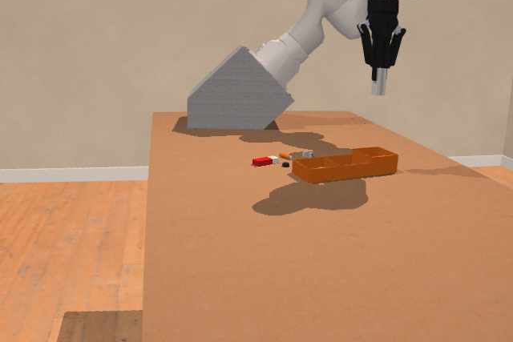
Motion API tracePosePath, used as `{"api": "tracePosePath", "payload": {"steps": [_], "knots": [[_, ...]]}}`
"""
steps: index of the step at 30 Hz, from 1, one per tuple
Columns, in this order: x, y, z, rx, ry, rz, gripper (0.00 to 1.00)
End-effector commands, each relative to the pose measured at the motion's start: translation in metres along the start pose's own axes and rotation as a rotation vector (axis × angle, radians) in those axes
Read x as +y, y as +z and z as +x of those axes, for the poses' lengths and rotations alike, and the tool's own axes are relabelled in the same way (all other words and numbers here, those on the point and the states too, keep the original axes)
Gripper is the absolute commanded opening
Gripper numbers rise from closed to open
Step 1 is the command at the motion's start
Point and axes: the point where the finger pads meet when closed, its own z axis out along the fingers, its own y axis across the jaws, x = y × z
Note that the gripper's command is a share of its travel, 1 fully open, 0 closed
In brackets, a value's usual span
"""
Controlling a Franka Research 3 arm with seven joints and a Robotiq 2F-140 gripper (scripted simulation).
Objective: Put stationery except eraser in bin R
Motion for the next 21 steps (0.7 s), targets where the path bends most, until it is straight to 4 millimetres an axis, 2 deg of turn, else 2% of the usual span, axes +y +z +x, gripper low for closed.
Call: {"api": "tracePosePath", "payload": {"steps": [1, 16, 17, 21], "knots": [[-0.006, 0.001, -0.008, -0.028, 0.019, 0.018, 0.05], [-0.006, 0.001, -0.008, -0.028, 0.019, 0.018, 0.05], [-0.002, 0.006, -0.013, -0.028, -0.031, 0.018, 0.18], [0.015, 0.023, -0.036, -0.028, -0.171, 0.02, 0.18]]}}
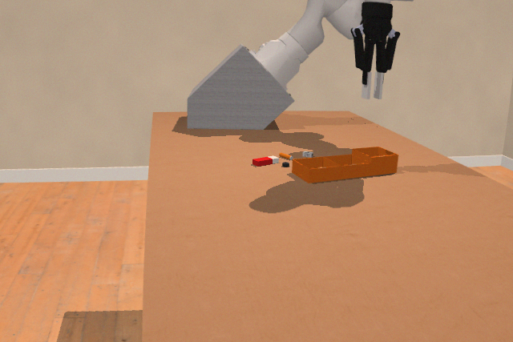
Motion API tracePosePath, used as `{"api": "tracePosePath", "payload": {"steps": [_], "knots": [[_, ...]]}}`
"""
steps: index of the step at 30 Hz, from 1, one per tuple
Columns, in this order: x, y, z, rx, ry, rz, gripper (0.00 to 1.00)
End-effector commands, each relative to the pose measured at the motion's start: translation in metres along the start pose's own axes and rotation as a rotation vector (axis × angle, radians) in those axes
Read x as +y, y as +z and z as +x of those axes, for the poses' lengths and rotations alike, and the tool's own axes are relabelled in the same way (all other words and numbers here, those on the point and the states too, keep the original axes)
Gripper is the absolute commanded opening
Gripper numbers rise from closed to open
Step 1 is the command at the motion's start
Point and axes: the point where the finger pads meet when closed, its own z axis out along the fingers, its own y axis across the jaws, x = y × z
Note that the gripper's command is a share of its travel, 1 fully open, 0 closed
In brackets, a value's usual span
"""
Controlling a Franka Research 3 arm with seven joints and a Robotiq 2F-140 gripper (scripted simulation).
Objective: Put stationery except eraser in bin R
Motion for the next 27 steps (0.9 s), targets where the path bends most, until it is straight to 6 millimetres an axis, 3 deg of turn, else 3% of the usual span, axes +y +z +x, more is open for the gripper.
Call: {"api": "tracePosePath", "payload": {"steps": [1, 3, 18, 20, 27], "knots": [[0.017, 0.016, -0.018, 0.007, -0.157, 0.0, 0.18], [0.017, 0.016, -0.018, 0.007, -0.157, 0.0, 0.18], [0.08, 0.082, -0.102, -0.055, -0.266, 0.01, 0.18], [0.08, 0.082, -0.102, -0.055, -0.266, 0.01, 0.18], [0.106, 0.105, -0.134, -0.096, -0.333, 0.004, 0.18]]}}
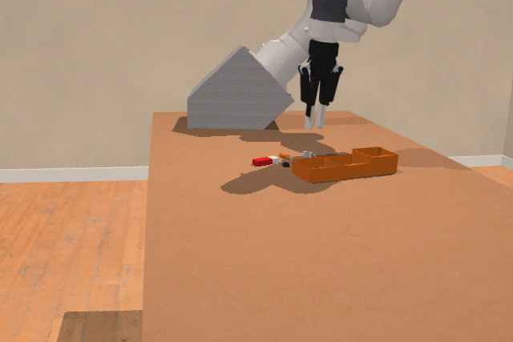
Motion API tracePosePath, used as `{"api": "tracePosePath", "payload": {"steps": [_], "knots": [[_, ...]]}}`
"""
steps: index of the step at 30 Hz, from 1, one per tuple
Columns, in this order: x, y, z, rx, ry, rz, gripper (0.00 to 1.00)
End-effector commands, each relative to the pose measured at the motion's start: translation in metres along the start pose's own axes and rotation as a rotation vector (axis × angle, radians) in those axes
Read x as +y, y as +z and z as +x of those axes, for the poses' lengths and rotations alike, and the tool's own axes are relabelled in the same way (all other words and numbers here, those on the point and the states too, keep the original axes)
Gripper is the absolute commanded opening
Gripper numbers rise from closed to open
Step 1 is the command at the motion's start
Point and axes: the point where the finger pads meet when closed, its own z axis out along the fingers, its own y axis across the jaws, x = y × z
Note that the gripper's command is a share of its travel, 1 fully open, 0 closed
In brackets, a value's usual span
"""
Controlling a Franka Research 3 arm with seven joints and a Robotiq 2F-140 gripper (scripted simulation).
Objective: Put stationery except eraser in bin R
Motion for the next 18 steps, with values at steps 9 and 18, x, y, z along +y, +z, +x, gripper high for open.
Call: {"api": "tracePosePath", "payload": {"steps": [9, 18], "knots": [[0.0197, 0.0048, -0.0081, 0.004, -0.239, -0.026, 0.18], [0.02, 0.0048, -0.0084, 0.001, -0.377, -0.039, 0.18]]}}
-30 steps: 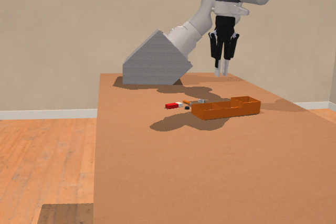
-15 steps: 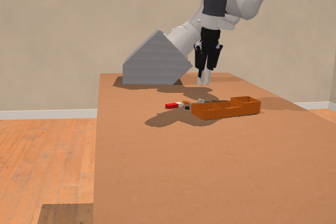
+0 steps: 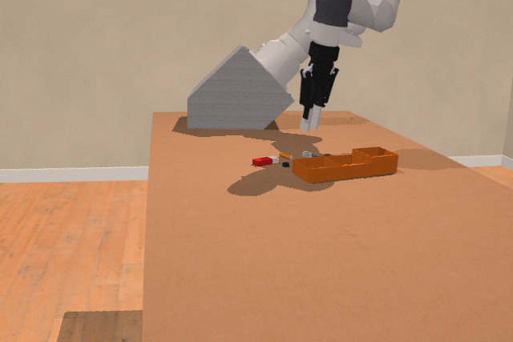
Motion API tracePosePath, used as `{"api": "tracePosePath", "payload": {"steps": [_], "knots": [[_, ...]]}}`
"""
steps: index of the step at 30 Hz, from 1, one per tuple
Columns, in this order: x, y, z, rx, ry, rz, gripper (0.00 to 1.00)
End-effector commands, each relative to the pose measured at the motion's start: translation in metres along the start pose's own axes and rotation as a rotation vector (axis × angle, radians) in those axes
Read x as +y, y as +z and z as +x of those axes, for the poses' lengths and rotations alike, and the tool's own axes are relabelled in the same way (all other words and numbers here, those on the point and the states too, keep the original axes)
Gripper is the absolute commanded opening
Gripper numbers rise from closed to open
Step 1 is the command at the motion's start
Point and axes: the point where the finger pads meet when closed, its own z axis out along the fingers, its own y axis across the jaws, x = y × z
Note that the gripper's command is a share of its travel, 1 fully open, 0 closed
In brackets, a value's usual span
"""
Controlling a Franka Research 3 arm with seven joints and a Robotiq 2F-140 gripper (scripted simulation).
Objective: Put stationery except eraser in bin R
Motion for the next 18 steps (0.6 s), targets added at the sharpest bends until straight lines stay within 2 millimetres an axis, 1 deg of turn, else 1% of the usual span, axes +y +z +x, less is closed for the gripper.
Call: {"api": "tracePosePath", "payload": {"steps": [1, 7, 9, 12, 18], "knots": [[0.0082, 0.0003, -0.0069, 0.073, -0.136, -0.03, 0.18], [0.0092, 0.0005, -0.0079, 0.103, -0.221, -0.032, 0.18], [0.0092, 0.0005, -0.0079, 0.103, -0.221, -0.032, 0.18], [0.0097, 0.0005, -0.008, 0.146, -0.29, -0.044, 0.18], [0.0121, 0.0002, -0.0069, 0.202, -0.377, -0.082, 0.18]]}}
